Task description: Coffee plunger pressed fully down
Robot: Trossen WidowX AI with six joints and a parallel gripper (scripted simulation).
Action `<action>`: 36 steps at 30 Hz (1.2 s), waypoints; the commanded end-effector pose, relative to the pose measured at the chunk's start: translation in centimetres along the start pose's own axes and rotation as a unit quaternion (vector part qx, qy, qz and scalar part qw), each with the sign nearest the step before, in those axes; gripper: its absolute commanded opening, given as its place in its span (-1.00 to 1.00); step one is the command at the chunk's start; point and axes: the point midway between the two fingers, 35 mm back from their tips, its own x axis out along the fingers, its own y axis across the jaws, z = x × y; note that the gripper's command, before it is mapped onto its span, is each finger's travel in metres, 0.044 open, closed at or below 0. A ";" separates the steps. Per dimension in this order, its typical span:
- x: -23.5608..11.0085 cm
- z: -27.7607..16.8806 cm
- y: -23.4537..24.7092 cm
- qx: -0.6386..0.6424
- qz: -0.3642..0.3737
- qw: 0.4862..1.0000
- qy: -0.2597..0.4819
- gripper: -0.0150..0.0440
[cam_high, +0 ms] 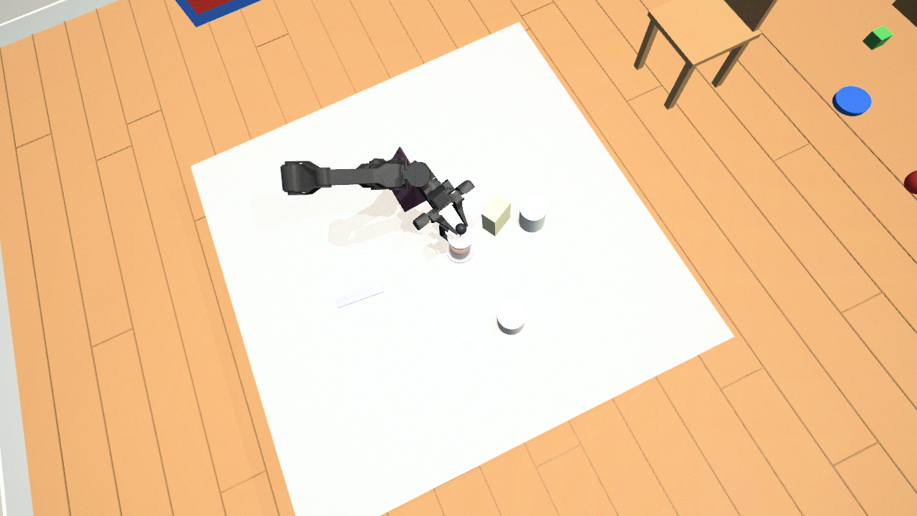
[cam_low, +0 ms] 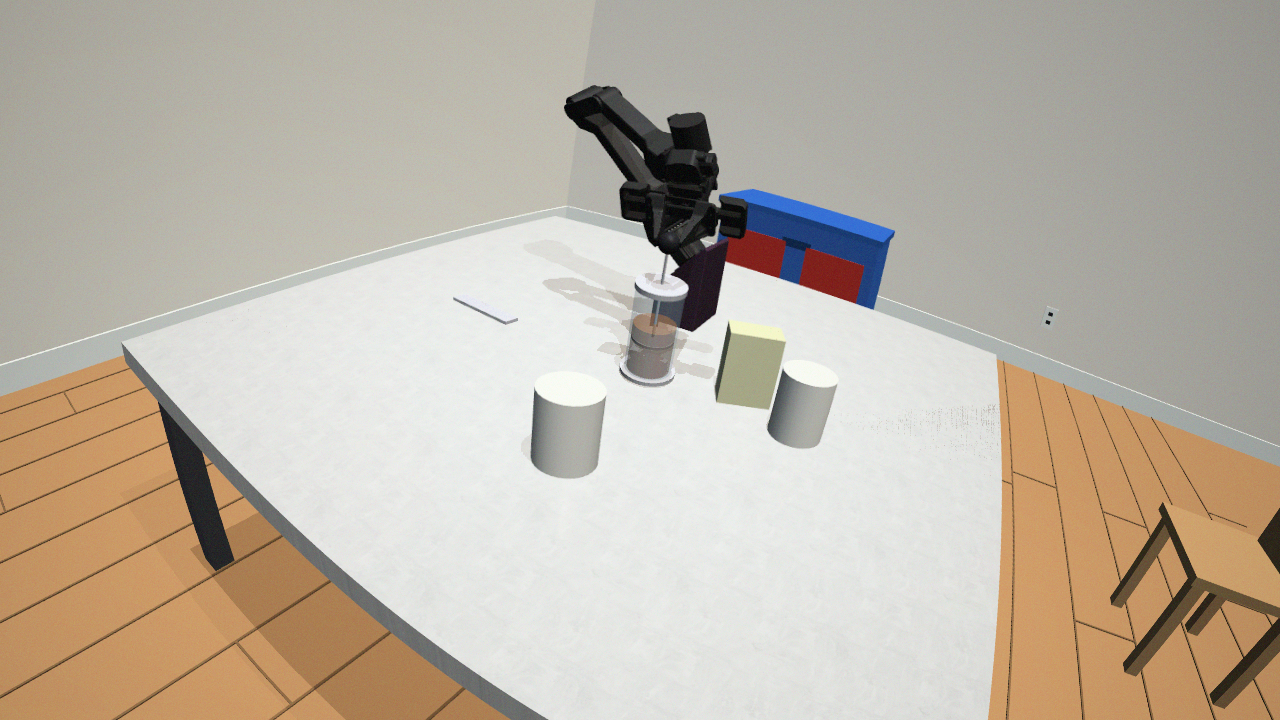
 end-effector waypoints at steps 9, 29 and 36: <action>1.6 -3.0 -0.2 -0.020 -0.001 1.000 0.020 -0.05; 2.3 -2.5 0.1 -0.020 -0.002 1.000 0.020 -0.05; 2.4 -2.4 0.2 -0.020 -0.002 1.000 0.020 -0.05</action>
